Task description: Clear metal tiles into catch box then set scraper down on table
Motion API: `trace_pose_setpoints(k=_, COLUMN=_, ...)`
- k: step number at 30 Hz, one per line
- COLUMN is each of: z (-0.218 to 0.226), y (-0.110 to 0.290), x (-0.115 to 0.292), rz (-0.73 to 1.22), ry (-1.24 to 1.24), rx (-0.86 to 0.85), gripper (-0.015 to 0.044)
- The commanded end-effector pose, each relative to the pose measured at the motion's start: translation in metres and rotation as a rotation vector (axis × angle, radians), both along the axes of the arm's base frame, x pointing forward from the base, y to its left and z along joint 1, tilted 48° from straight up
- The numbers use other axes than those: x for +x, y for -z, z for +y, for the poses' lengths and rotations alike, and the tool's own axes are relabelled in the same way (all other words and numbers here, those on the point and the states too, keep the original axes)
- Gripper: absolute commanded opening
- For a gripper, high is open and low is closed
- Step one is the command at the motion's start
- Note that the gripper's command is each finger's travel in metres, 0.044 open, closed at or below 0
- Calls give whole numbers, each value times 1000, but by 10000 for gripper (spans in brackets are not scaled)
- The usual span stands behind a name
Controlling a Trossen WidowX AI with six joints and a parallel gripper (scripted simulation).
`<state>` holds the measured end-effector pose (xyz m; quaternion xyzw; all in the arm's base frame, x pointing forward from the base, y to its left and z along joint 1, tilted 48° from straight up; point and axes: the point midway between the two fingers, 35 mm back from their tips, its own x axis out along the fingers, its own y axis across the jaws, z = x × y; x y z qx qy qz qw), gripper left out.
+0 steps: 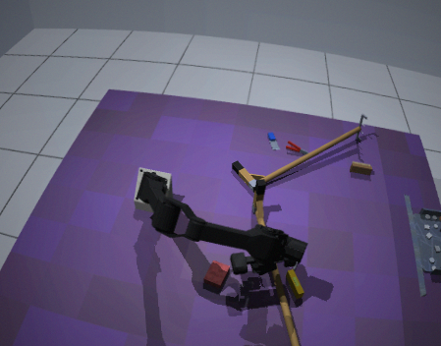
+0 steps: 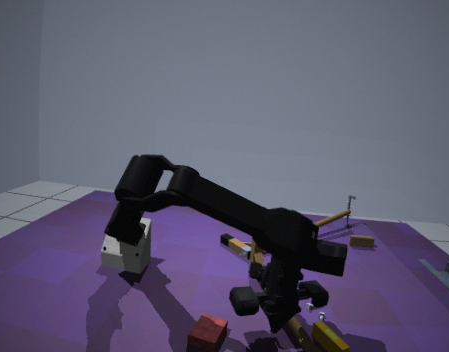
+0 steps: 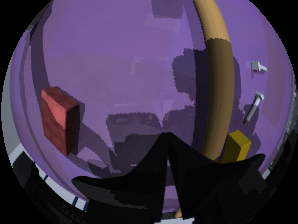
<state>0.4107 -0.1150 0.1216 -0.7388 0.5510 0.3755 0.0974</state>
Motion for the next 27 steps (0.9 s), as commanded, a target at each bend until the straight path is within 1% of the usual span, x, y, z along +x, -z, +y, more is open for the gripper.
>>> trace_pose_setpoints(k=1, z=1, y=0, x=5, rz=-4, ry=4, rx=2, gripper=0)
trace_pose_setpoints(k=27, z=9, y=4, x=30, rz=-6, ry=4, rx=3, gripper=0)
